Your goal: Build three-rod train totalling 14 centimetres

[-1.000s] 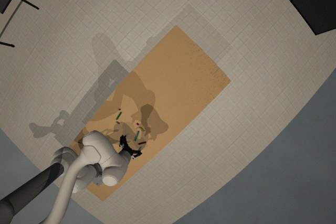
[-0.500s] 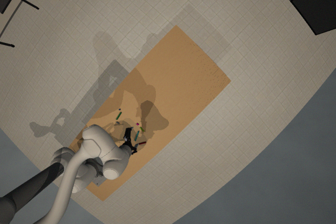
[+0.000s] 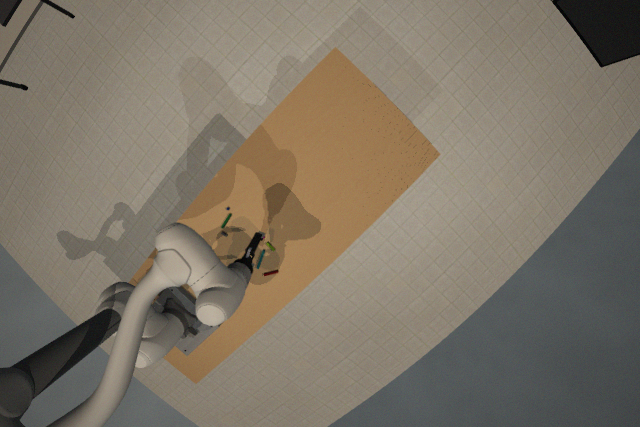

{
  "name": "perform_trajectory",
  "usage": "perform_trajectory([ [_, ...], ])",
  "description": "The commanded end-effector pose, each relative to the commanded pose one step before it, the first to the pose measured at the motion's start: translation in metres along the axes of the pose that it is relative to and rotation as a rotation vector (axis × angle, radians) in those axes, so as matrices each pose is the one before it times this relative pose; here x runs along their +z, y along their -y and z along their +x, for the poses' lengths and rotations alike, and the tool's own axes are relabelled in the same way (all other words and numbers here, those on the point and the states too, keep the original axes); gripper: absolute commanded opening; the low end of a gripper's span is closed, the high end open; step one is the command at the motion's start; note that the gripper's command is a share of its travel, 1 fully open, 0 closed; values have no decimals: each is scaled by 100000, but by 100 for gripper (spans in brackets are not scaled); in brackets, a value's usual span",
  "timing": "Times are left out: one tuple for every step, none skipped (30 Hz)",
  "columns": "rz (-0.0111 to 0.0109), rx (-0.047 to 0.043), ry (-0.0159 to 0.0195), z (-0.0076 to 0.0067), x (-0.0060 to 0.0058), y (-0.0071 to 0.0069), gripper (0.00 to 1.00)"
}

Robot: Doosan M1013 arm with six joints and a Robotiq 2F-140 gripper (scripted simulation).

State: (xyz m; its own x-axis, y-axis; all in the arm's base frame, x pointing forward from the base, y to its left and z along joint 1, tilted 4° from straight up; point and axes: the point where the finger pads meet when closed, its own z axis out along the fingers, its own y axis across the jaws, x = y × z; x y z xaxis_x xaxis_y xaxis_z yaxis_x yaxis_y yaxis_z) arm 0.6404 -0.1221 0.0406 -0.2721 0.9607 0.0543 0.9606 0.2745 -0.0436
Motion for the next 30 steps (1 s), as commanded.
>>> perform_trajectory([
  [775, 16692, 1053, 429, 223, -1088, 100],
  [1, 4158, -3, 166, 60, -261, 100],
  [1, 3117, -2, 133, 46, -190, 100],
  [0, 2136, -2, 96, 32, -127, 100],
  [0, 1273, -1, 59, 19, -74, 100],
  [0, 593, 0, 28, 9, -34, 100],
  [0, 165, 0, 8, 2, -9, 100],
  [0, 0, 0, 0, 0, 0, 100],
  [0, 0, 0, 0, 0, 0, 100],
  [0, 18, 0, 1, 0, -1, 100],
  [0, 0, 0, 0, 0, 0, 15],
  [0, 0, 0, 0, 0, 0, 15],
  [0, 0, 0, 0, 0, 0, 15],
  [0, 0, 0, 0, 0, 0, 15],
  [0, 0, 0, 0, 0, 0, 15],
  [0, 0, 0, 0, 0, 0, 15],
  [0, 0, 0, 0, 0, 0, 15],
  [0, 0, 0, 0, 0, 0, 15],
  [0, 0, 0, 0, 0, 0, 15],
  [0, 0, 0, 0, 0, 0, 15],
  [0, 0, 0, 0, 0, 0, 15],
  [0, 0, 0, 0, 0, 0, 15],
  [0, 0, 0, 0, 0, 0, 15],
  [0, 0, 0, 0, 0, 0, 15],
  [0, 0, 0, 0, 0, 0, 15],
  [0, 0, 0, 0, 0, 0, 15],
  [0, 0, 0, 0, 0, 0, 15],
  [0, 0, 0, 0, 0, 0, 15],
  [0, 0, 0, 0, 0, 0, 15],
  [0, 0, 0, 0, 0, 0, 15],
])
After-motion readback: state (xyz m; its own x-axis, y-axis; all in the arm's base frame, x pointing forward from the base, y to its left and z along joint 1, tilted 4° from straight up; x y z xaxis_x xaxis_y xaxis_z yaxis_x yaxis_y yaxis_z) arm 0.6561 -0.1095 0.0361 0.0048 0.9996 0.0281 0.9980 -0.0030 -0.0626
